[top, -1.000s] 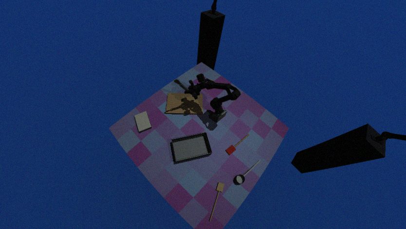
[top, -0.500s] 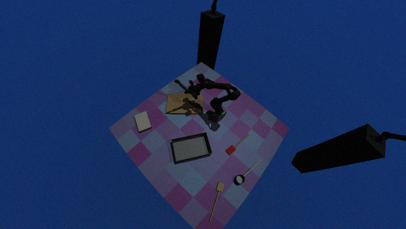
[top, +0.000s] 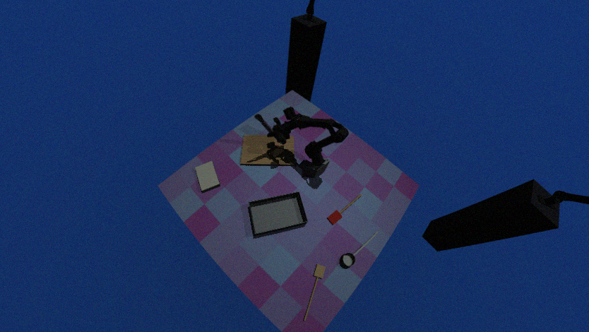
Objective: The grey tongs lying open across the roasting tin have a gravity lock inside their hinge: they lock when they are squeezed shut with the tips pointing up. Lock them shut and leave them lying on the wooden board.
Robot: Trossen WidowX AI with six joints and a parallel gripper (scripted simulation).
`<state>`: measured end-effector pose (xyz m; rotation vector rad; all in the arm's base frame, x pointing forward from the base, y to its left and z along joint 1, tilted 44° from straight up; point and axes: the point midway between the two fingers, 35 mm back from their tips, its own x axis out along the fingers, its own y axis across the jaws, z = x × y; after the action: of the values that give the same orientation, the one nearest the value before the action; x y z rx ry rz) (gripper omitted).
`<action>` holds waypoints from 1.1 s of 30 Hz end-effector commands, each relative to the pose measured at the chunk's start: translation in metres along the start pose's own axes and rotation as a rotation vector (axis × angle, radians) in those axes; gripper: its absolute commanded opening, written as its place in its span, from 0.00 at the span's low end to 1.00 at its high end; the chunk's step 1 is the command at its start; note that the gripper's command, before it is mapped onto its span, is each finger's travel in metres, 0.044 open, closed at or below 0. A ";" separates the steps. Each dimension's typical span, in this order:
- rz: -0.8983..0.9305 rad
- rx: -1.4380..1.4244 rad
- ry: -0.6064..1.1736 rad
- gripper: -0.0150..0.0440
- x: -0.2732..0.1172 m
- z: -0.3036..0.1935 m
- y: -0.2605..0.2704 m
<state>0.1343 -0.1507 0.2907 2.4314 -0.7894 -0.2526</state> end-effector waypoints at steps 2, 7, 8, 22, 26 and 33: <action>-0.004 0.090 -0.064 0.00 0.006 -0.004 0.007; -0.017 0.178 -0.156 0.00 0.012 0.000 0.009; -0.020 0.194 -0.174 0.00 0.014 0.001 0.009; -0.058 0.330 -0.460 0.00 0.027 0.015 0.004; -0.063 0.346 -0.547 0.00 0.029 0.019 0.002; -0.066 0.345 -0.698 0.00 0.031 0.023 -0.002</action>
<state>0.1508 -0.1789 0.2669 2.7328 -1.0790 -1.0253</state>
